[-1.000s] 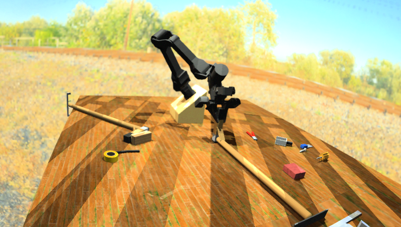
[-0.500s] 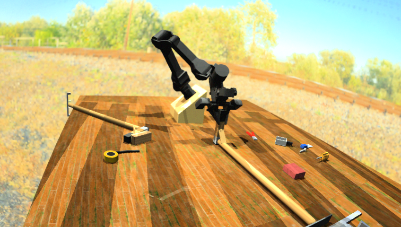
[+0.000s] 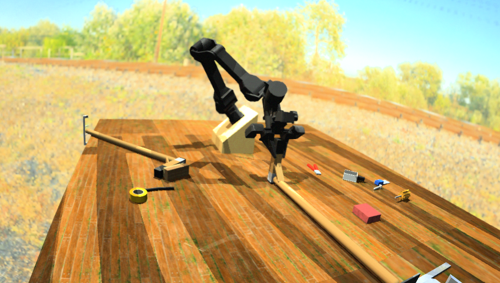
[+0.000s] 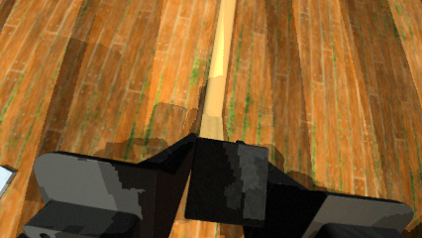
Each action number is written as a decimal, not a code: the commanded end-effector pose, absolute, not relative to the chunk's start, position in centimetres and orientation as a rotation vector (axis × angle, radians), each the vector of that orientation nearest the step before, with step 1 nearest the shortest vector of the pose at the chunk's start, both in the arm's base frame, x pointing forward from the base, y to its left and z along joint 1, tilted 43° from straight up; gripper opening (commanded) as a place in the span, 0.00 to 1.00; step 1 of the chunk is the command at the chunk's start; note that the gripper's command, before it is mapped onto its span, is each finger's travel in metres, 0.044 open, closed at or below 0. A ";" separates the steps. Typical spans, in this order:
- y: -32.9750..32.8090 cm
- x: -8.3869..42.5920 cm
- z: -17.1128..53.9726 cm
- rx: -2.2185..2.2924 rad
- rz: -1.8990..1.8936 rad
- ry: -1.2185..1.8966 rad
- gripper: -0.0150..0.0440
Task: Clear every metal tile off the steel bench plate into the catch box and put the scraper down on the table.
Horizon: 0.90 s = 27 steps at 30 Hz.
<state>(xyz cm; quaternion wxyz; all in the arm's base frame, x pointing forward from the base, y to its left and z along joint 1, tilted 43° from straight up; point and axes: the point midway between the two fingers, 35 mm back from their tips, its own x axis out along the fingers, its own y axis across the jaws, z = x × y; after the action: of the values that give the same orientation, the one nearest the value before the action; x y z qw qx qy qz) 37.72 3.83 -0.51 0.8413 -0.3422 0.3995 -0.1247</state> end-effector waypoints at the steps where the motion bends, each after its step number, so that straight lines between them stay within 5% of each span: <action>1: 4.0 38.8 -0.1 -0.715 -0.265 0.828 0.25; 27: 4.5 41.4 -0.3 -0.714 -0.266 0.826 0.25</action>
<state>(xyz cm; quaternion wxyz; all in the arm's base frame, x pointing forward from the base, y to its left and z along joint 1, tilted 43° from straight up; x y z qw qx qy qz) 40.73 4.22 -0.56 0.8431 -0.3397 0.3967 -0.1282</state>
